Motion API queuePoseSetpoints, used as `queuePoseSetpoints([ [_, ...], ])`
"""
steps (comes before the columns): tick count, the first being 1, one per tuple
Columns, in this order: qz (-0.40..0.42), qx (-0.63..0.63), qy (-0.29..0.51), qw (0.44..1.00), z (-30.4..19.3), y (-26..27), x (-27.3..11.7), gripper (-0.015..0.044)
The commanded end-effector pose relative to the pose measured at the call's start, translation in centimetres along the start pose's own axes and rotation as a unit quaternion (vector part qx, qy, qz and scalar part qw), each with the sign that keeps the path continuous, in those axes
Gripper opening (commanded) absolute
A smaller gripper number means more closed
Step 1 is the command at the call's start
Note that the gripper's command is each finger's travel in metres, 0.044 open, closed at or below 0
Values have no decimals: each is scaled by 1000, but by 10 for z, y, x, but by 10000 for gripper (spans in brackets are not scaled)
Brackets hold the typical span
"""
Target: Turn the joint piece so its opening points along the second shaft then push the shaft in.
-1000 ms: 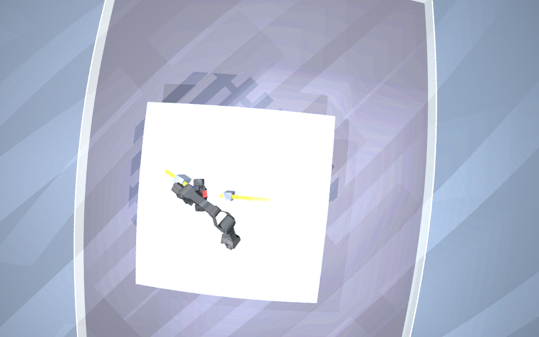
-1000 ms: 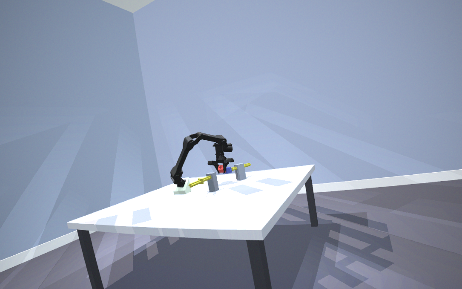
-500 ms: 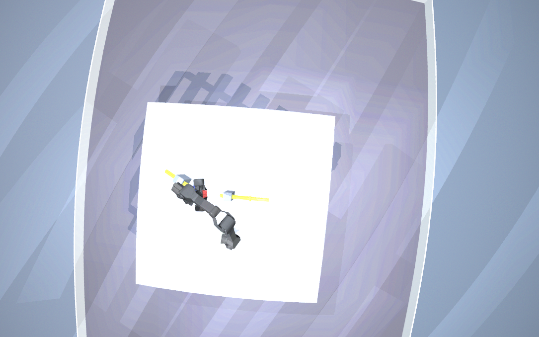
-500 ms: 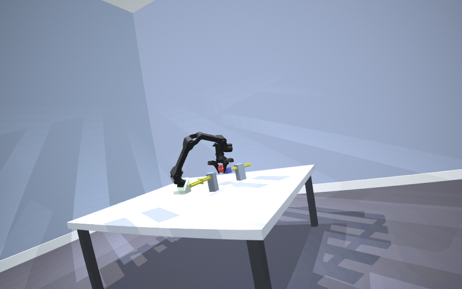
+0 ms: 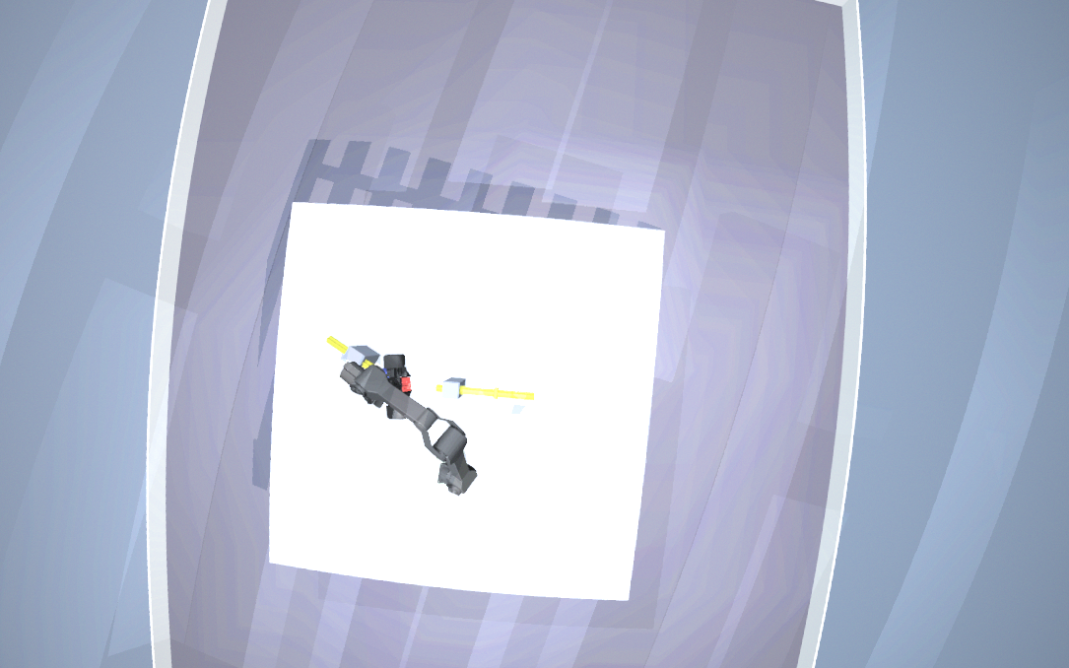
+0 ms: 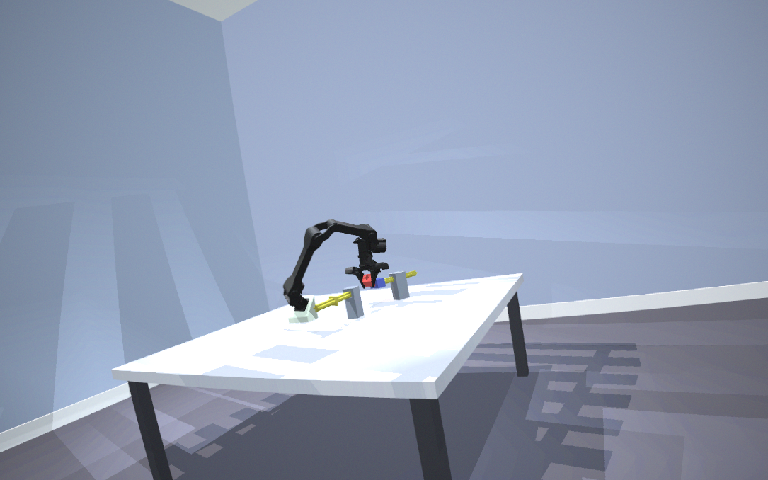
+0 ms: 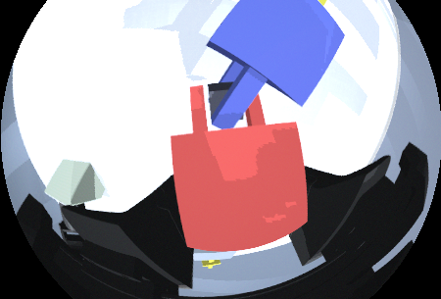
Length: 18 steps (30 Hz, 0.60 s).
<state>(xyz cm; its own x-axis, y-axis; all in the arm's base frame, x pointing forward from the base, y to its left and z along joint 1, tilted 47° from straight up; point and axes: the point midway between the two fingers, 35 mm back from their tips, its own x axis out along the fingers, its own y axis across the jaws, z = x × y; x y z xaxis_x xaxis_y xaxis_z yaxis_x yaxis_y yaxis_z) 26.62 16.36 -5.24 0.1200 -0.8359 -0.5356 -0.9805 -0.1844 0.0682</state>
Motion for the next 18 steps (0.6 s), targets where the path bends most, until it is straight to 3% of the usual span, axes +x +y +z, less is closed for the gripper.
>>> queuePoseSetpoints([
  [1, -1, -1, 0, 1000, 0, 0, 0, 182],
  [11, -1, -1, 0, 1000, 0, 0, 0, 182],
  [13, 0, 0, 0, 1000, 0, 0, 0, 147],
  [18, 0, 0, 0, 1000, 0, 0, 0, 147],
])
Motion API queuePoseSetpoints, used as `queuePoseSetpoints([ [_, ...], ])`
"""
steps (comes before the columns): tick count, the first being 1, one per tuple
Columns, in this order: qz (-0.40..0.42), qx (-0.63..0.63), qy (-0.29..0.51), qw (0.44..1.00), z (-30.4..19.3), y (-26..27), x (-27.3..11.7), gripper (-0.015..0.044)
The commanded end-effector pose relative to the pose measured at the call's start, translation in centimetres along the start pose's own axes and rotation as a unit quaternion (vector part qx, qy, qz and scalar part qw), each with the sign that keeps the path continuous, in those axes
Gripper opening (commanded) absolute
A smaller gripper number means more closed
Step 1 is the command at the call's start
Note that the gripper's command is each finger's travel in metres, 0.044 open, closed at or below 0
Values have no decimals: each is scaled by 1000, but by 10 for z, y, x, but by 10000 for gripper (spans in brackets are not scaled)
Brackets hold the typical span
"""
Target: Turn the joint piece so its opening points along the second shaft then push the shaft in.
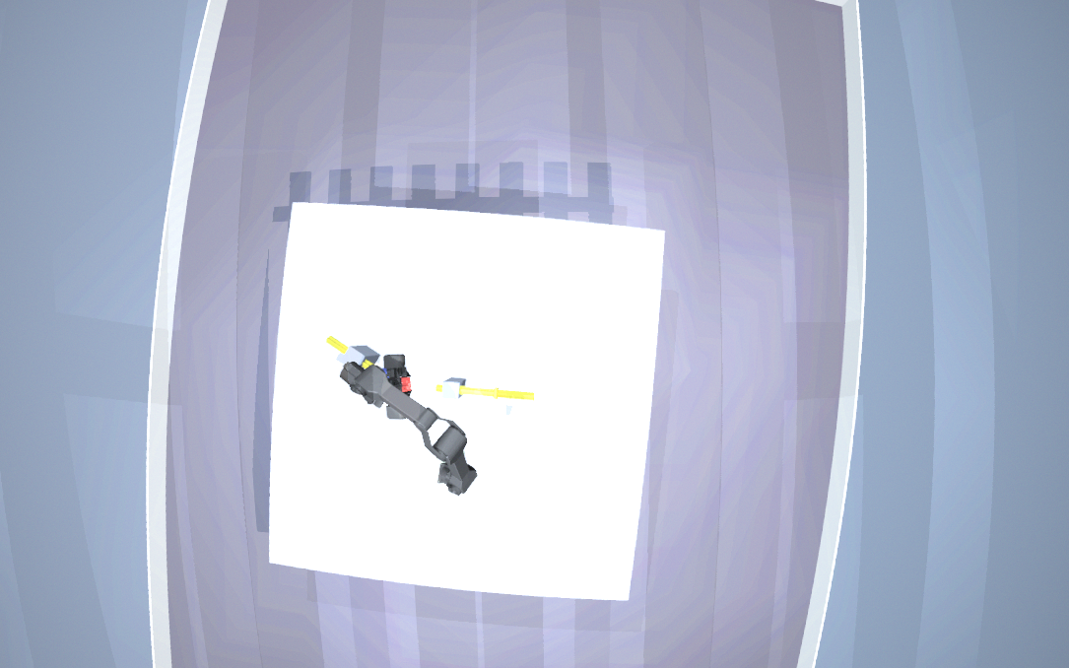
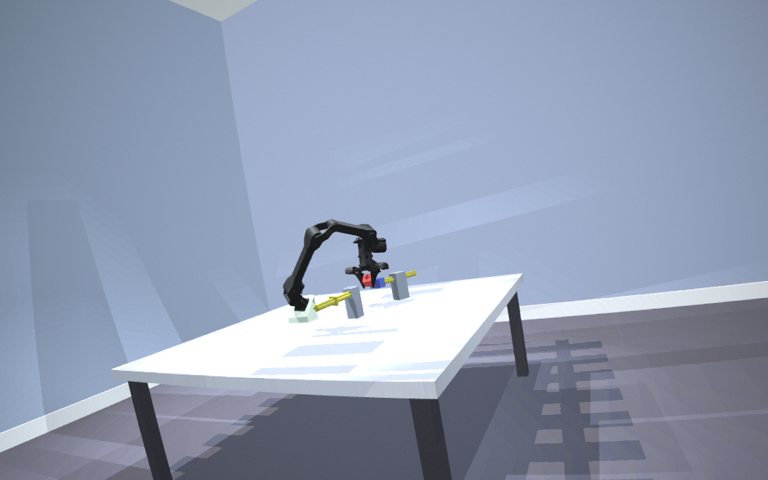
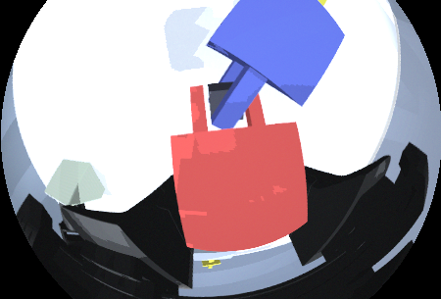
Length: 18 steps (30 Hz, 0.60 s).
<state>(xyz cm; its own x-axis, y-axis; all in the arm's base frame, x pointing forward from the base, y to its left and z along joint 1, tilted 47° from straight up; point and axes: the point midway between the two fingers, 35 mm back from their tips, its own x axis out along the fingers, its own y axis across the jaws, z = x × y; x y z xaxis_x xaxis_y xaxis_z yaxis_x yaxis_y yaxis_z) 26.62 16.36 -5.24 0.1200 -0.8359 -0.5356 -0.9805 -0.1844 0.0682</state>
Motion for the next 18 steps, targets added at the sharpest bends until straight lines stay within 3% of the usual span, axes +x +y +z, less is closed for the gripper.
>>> queuePoseSetpoints([
  [1, 0, 0, 0, 1000, 0, 0, 0, 121],
  [6, 0, 0, 0, 1000, 0, 0, 0, 0],
  [12, 1, 1, -6, 1000, 0, 0, 1, 0],
  [18, 2, 11, -64, 998, -3, 1, 6, 0],
])
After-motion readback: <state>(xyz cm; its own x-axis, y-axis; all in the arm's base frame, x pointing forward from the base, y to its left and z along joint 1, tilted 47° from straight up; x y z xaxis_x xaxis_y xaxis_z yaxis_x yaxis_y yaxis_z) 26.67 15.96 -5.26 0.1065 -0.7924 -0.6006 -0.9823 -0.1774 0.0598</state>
